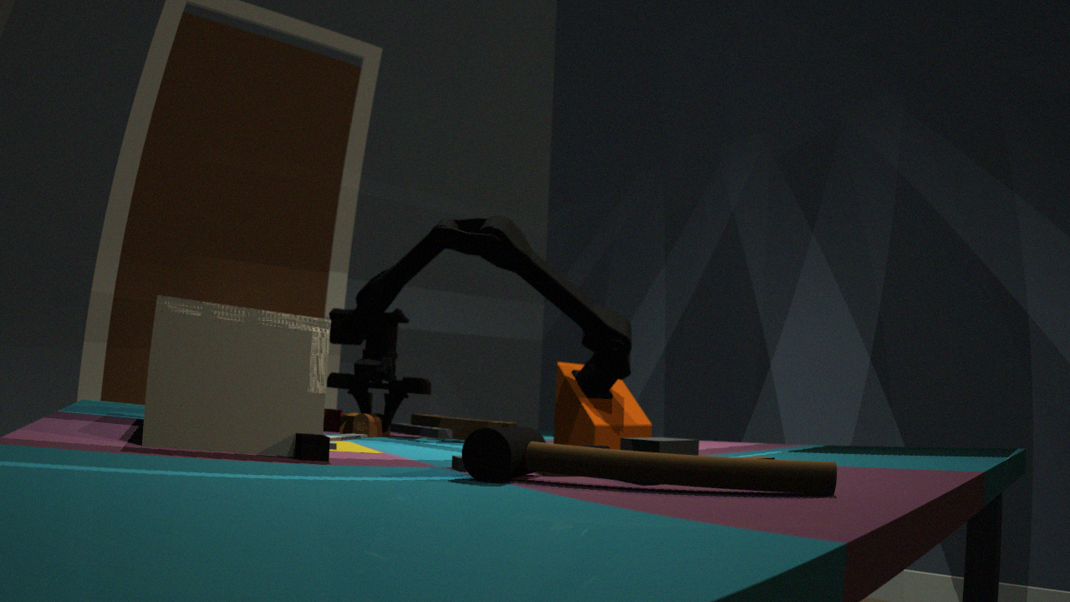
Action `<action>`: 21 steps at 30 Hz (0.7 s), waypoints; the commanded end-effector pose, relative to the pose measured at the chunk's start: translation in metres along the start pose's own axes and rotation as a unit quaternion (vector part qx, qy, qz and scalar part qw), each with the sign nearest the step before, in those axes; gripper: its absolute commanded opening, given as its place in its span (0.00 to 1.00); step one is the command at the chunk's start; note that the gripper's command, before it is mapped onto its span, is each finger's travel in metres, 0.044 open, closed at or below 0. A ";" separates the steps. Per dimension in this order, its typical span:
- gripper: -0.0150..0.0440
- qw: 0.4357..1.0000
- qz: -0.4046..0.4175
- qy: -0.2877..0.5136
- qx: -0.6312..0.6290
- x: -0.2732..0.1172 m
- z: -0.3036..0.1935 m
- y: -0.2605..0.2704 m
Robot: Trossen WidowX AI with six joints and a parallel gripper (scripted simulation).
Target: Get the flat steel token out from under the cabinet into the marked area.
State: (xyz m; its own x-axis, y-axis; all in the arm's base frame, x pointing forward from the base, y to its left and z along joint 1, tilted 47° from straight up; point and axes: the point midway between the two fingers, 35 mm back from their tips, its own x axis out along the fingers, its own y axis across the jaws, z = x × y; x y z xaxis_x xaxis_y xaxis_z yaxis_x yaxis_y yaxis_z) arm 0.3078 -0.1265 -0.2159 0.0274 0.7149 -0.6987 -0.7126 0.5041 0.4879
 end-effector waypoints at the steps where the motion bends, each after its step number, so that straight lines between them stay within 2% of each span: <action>1: 0.25 1.000 -0.004 -0.001 0.000 -0.003 0.001 -0.001; 21: 0.25 1.000 -0.005 0.000 0.000 -0.004 -0.041 -0.001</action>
State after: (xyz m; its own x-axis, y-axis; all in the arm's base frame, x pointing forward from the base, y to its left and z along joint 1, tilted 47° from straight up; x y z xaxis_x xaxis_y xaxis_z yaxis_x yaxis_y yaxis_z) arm 0.2838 -0.1433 -0.2323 0.0277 0.7118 -0.7018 -0.7118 0.5070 0.4861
